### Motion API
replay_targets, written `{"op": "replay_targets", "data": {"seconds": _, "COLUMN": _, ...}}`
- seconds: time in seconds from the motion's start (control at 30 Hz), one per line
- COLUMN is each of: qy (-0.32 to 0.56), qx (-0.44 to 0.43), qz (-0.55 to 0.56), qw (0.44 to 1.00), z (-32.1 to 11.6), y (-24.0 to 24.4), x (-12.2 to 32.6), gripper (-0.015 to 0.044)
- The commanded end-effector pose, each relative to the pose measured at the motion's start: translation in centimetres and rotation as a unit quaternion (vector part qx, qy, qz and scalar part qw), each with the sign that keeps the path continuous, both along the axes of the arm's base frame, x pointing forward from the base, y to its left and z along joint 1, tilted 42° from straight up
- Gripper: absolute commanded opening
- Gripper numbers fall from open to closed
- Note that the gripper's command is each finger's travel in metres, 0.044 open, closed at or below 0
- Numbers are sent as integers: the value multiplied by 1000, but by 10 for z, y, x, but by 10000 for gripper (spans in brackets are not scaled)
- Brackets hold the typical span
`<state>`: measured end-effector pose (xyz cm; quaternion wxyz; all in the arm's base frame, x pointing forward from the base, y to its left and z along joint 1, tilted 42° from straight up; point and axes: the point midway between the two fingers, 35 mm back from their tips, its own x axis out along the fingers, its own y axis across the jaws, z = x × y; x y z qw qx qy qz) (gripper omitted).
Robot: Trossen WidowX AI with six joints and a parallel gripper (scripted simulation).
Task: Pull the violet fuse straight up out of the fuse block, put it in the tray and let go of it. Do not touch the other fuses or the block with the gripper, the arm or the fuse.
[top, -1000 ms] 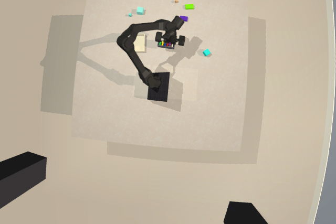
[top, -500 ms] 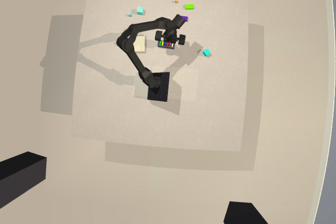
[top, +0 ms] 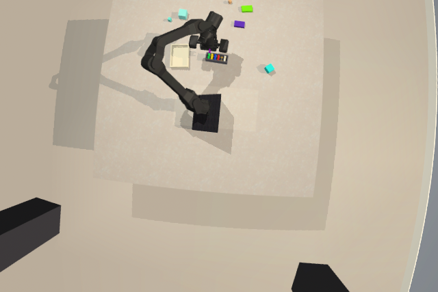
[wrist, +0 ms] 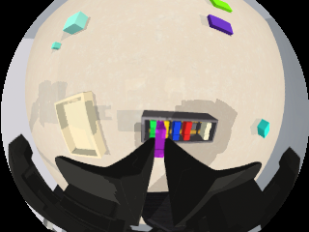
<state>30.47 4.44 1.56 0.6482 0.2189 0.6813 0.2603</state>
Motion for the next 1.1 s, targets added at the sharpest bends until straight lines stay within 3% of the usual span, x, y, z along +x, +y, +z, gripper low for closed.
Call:
{"op": "replay_targets", "data": {"seconds": 0.0, "qy": 0, "qx": 0, "qz": -2, "qw": 1000, "z": 18, "y": 20, "x": 0, "gripper": 0}}
{"op": "replay_targets", "data": {"seconds": 0.63, "qy": 2, "qx": 20, "qz": 0, "qw": 1000, "z": 109, "y": 120, "x": -35, "gripper": 0}}
{"op": "replay_targets", "data": {"seconds": 1.07, "qy": 2, "qx": 21, "qz": 1, "qw": 1000, "z": 103, "y": 131, "x": -38, "gripper": 0}}
